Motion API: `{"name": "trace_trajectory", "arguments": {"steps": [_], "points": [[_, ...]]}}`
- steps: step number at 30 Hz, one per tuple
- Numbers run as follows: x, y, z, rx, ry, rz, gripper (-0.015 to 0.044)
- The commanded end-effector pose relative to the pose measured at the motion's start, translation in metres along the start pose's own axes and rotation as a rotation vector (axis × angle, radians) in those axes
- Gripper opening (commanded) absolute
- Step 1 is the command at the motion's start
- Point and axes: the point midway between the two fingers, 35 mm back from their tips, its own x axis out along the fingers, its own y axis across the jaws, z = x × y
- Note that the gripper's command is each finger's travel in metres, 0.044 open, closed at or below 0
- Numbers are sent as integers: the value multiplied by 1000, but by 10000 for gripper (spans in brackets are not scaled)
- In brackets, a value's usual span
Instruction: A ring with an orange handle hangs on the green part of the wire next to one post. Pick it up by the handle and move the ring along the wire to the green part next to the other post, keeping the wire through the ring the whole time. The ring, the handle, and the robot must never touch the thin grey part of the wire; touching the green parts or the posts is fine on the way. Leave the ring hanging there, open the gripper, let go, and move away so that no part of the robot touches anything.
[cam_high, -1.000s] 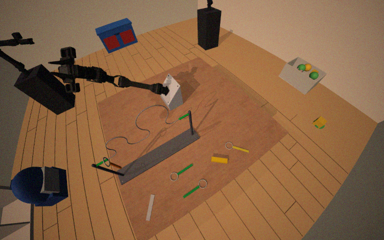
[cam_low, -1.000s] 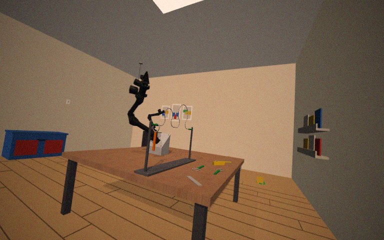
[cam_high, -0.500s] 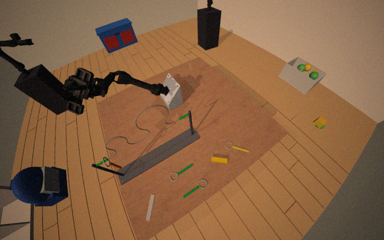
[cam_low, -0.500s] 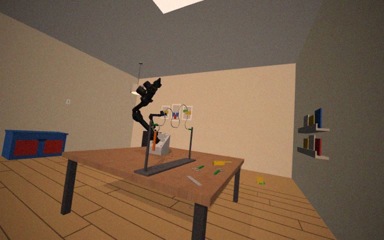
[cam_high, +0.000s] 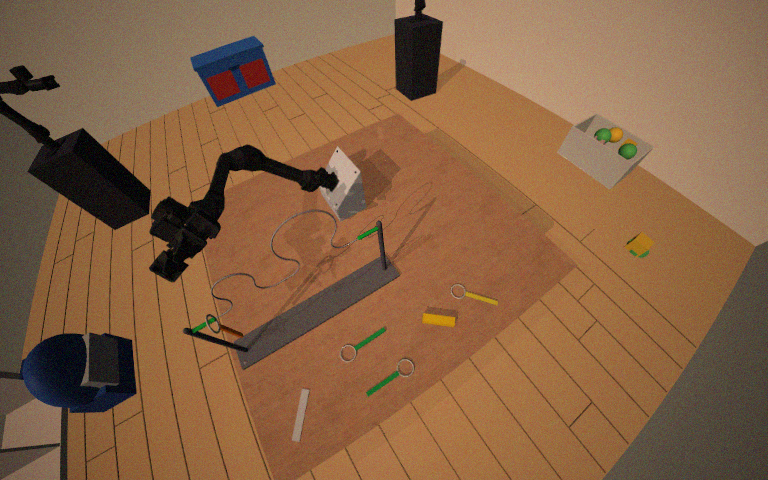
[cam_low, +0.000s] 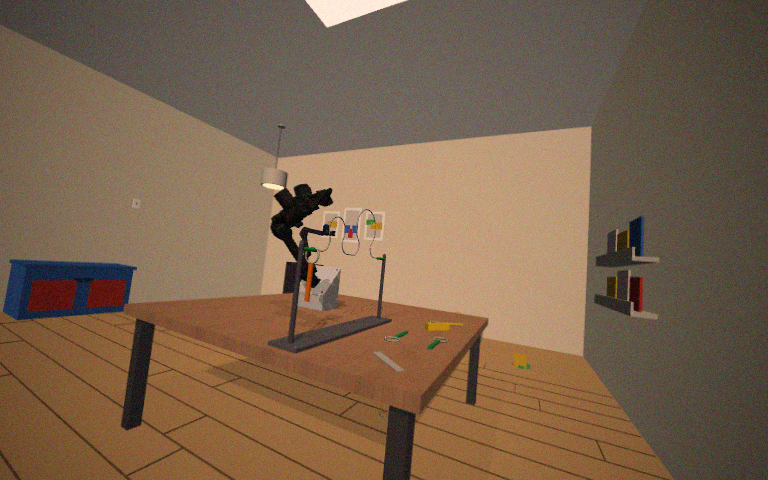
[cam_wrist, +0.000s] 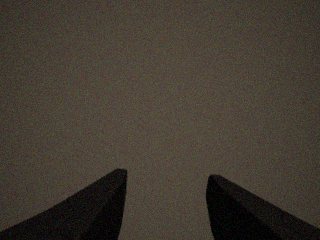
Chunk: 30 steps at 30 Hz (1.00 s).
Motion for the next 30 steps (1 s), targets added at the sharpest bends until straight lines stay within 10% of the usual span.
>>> {"name": "trace_trajectory", "arguments": {"steps": [1, 30], "points": [[-7, -23, -24, -68, 56, -1, 160], [-207, -212, -241, -421, 493, 75, 160]]}}
